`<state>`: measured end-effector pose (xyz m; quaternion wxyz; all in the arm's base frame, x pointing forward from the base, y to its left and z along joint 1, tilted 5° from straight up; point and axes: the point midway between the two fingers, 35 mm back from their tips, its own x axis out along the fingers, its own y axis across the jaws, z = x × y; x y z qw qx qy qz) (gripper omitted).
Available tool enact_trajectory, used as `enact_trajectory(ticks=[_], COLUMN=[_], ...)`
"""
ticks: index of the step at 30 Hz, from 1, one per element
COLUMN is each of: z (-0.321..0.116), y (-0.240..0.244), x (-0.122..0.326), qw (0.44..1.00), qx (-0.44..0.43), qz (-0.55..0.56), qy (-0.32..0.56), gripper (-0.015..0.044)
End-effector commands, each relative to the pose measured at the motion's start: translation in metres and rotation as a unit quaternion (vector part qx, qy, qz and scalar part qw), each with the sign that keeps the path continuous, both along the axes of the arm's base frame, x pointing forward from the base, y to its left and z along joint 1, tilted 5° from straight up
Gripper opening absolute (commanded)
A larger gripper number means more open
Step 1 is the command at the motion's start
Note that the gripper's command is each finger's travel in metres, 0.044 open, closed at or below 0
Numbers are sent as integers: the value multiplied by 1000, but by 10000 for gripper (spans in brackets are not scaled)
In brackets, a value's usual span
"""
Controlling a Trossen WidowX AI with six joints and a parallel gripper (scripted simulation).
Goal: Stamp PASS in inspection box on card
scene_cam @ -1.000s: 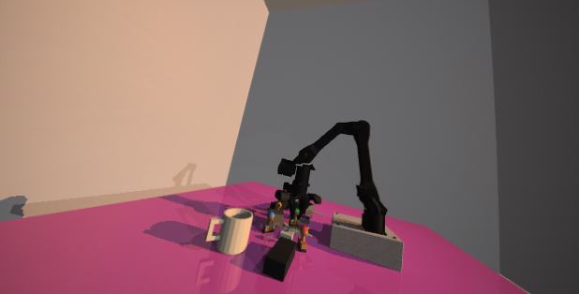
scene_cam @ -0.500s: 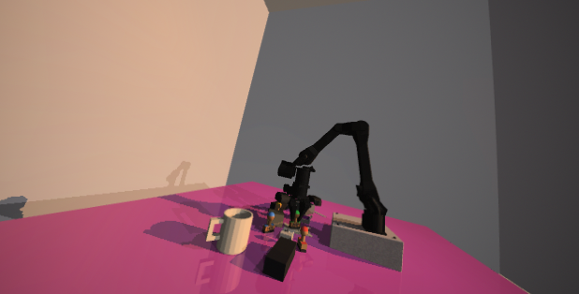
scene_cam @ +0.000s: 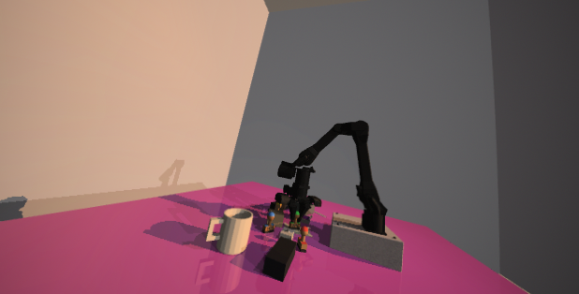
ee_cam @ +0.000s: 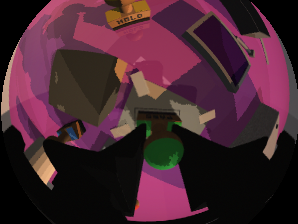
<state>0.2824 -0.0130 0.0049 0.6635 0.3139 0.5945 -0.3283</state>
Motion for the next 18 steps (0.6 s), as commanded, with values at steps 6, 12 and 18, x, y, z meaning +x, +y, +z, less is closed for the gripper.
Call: enact_trajectory(ticks=[6, 12, 18], z=[-2, -3, -3], y=[0, -1, -1], x=[0, 0, 0], qw=[1000, 1000, 1000], qx=[-1, -1, -1], qz=[2, 2, 2], qy=[0, 0, 0], gripper=[0, 0, 0])
